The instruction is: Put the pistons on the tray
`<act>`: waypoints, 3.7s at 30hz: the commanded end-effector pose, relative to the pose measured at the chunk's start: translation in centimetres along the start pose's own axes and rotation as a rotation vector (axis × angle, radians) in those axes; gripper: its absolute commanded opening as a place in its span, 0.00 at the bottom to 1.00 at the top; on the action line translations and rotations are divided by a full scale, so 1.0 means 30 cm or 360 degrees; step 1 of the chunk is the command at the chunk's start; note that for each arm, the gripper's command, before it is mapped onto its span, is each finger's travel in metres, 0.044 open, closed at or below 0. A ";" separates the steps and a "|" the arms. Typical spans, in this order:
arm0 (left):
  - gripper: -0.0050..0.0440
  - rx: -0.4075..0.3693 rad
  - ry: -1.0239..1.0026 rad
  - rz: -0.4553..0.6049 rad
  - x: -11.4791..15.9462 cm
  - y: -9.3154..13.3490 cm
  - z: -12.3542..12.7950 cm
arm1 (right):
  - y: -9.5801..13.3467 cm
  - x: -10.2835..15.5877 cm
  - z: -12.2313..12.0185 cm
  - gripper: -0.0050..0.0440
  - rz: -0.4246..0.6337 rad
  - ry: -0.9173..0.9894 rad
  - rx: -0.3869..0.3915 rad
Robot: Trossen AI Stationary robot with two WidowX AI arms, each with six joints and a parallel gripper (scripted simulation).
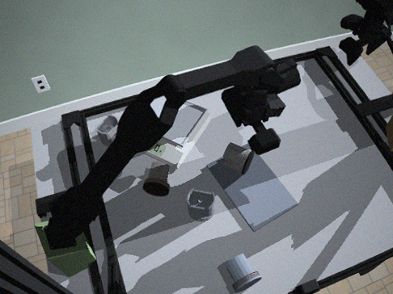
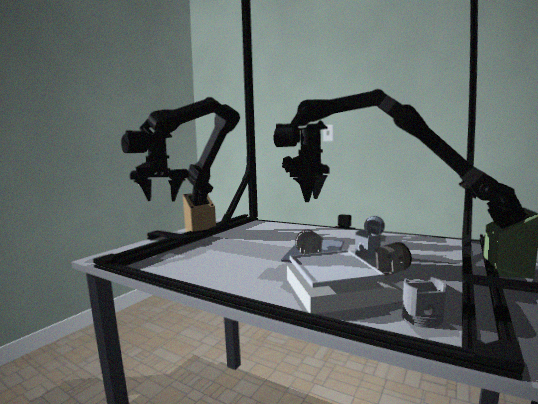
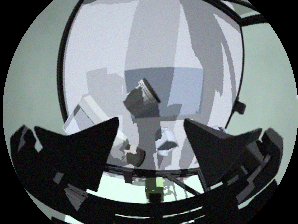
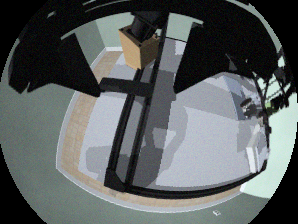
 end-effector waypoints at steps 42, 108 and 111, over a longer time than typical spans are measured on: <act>0.87 0.0053 0.0509 0.0041 0.348 0.021 0.208 | 0.000 0.000 0.001 1.00 0.0000 0.0002 -0.0004; 0.87 0.0047 0.1574 -0.0013 1.088 -0.028 0.445 | 0.000 0.000 0.001 1.00 0.0000 0.0002 -0.0004; 0.87 0.0047 0.1574 -0.0013 1.100 -0.029 0.477 | 0.000 0.000 0.001 1.00 0.0000 0.0002 -0.0004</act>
Point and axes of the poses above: on each arm, the point midway between the two fingers, 35 mm back from their tips, its own y axis back along the fingers, its own z axis across the jaws, x = y × z, the point moved 7 cm from there along y, back along the fingers, and after that the axes turned 15 degrees about -y, right-handed, at the moved point
